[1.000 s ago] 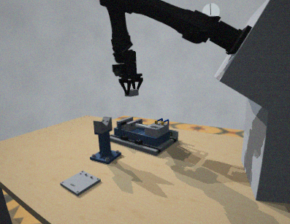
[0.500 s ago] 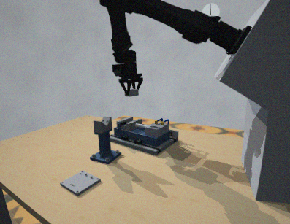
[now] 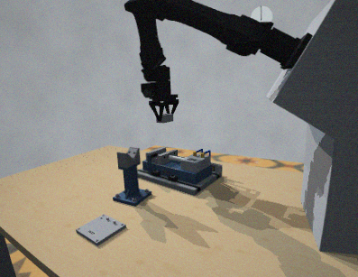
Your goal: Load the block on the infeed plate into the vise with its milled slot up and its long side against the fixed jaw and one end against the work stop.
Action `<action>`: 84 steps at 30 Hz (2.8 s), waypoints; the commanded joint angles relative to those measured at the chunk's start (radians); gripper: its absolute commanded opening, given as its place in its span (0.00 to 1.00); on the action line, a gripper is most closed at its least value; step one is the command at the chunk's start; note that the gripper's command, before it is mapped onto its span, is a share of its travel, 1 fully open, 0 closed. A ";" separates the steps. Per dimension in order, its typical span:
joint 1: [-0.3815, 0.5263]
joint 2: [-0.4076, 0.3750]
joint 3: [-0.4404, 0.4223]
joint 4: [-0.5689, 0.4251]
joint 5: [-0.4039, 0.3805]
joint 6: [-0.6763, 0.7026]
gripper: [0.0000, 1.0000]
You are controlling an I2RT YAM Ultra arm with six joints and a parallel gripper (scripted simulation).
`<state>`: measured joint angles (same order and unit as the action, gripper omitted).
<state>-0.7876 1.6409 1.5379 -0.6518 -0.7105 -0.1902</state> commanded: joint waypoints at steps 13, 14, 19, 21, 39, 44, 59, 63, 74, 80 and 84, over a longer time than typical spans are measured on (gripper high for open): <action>0.028 0.038 0.043 0.057 0.028 0.036 0.00; 0.031 0.042 0.043 0.061 0.030 0.038 0.00; 0.039 0.059 0.047 0.084 0.041 0.050 0.00; 0.039 0.059 0.047 0.084 0.041 0.050 0.00; 0.073 0.092 0.069 0.154 0.078 0.088 0.00; 0.104 0.151 0.080 0.171 0.087 0.098 0.00; 0.112 0.192 0.101 0.200 0.105 0.115 0.00; 0.128 0.188 0.107 0.199 0.108 0.119 0.00; 0.126 0.172 0.109 0.203 0.109 0.122 0.00; 0.127 0.191 0.112 0.197 0.109 0.123 0.00; 0.123 0.191 0.112 0.198 0.109 0.122 0.00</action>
<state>-0.6552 1.8465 1.6051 -0.4530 -0.6048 -0.0765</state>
